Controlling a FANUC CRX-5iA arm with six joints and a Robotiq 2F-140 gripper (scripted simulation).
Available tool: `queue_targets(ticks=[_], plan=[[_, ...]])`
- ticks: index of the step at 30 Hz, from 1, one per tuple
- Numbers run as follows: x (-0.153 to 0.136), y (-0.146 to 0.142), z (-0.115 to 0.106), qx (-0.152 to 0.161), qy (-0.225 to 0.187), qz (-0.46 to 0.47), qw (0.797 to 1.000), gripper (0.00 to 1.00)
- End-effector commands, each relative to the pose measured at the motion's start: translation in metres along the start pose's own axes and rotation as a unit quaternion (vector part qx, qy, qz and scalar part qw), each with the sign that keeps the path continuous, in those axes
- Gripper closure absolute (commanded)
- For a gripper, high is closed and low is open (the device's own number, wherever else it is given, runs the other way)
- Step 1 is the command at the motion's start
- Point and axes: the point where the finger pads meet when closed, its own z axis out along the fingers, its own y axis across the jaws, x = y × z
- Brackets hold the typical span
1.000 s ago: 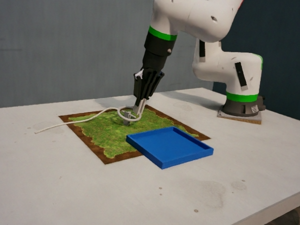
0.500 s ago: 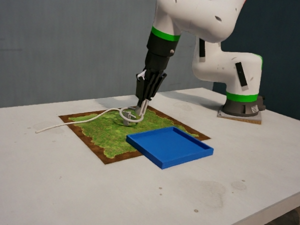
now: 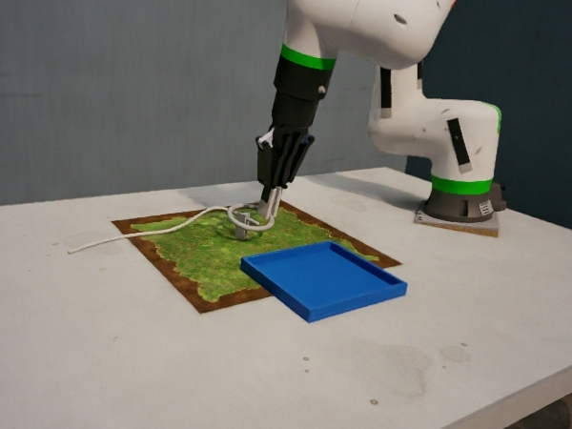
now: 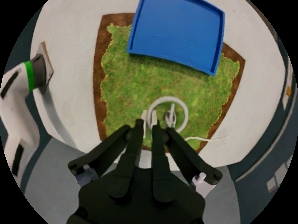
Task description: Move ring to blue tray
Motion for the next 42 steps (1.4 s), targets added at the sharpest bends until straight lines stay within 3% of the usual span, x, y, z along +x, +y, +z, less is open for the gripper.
queue_targets(ticks=[1,13,21,32,42], plan=[[-0.0014,0.0005,-0.0006,0.000,0.018,0.000,1.000,0.90],[-0.0050,0.0003,-0.0103,0.000,0.027,0.000,1.000,0.90],[-0.0076,0.0003,-0.0100,0.000,0.070,0.000,0.998,0.90],[-0.0081,0.0003,-0.0097,0.000,0.078,0.000,0.997,0.90],[-0.0108,0.0004,-0.0091,0.000,0.126,0.000,0.992,0.90]])
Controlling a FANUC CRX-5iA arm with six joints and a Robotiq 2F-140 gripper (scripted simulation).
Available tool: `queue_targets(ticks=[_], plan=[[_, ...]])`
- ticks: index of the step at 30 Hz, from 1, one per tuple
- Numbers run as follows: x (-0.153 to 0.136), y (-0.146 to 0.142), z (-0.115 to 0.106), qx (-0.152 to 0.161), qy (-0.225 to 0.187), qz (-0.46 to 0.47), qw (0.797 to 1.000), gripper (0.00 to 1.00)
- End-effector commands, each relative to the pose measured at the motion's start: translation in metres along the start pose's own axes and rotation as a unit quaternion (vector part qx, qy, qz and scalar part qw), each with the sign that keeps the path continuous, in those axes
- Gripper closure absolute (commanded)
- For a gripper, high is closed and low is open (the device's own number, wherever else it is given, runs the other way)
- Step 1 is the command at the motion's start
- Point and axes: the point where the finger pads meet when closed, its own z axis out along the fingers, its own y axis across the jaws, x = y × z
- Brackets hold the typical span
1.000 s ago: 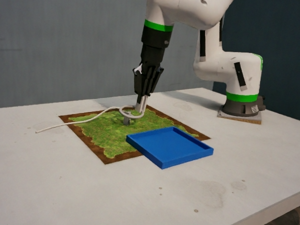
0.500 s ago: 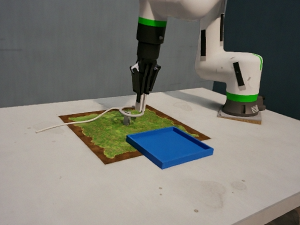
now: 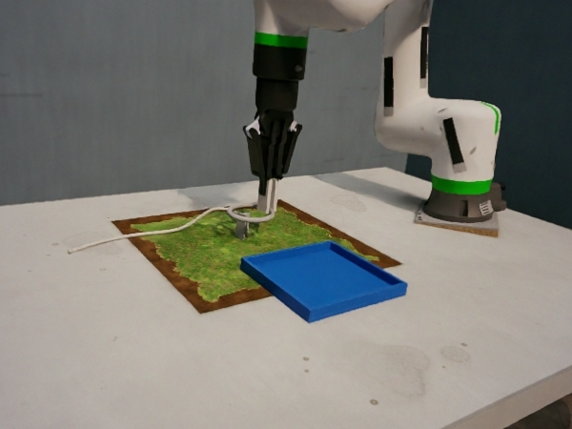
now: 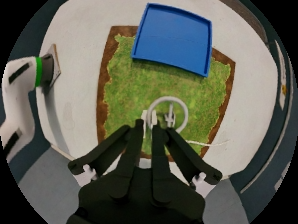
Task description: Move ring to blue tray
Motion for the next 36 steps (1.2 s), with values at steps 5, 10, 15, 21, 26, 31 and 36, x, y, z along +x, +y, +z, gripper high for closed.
queue_targets(ticks=[5,10,15,21,26,31,36], plan=[[-0.001,0.000,-0.006,0.000,0.015,0.000,1.000,0.90],[-0.001,0.000,-0.008,0.000,0.014,0.000,1.000,0.90],[-0.001,0.000,-0.014,0.000,0.013,0.000,1.000,0.90],[-0.001,0.000,-0.016,0.000,0.013,0.000,1.000,0.90],[0.001,0.001,-0.016,0.000,0.013,0.000,1.000,0.90],[0.016,0.002,-0.016,0.000,0.013,0.000,1.000,0.90],[0.051,0.006,-0.016,0.000,0.013,0.000,1.000,0.90]])
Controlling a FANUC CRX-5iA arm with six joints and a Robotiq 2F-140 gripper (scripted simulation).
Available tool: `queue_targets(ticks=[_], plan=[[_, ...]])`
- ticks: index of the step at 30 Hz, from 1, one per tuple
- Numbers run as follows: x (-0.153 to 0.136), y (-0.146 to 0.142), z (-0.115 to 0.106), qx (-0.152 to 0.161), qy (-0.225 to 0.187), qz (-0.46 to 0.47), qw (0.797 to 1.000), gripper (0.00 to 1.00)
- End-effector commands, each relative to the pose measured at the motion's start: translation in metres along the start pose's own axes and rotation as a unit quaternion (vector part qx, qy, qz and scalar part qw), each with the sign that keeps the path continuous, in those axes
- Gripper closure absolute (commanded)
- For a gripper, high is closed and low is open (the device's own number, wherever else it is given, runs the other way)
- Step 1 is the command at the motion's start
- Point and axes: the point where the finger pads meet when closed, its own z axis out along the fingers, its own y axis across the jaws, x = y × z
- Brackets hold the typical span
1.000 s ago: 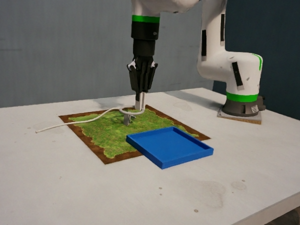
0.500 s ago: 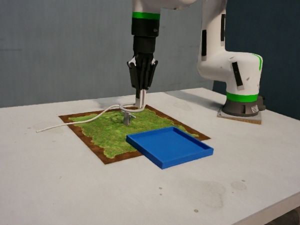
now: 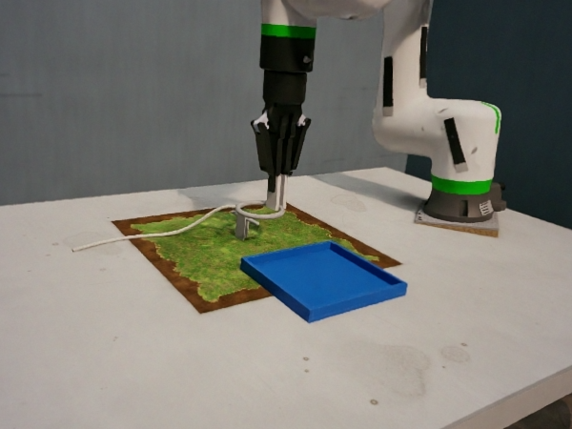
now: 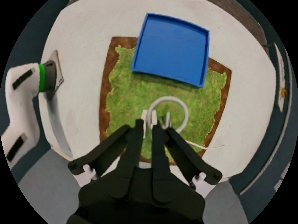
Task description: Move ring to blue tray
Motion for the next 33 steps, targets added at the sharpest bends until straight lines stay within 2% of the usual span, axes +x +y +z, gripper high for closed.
queue_targets(ticks=[1,3,13,18,25,33], plan=[[0.032,0.004,0.000,-0.001,-0.001,0.000,1.000,0.90],[0.032,0.004,0.000,-0.001,-0.001,0.000,1.000,0.90],[0.129,0.014,0.004,-0.001,-0.001,0.000,1.000,0.90],[0.164,0.017,0.005,-0.001,-0.001,0.000,1.000,0.90],[0.179,0.019,0.006,-0.001,-0.001,0.000,1.000,0.90],[0.180,0.019,0.006,-0.001,-0.001,0.000,1.000,0.90]])
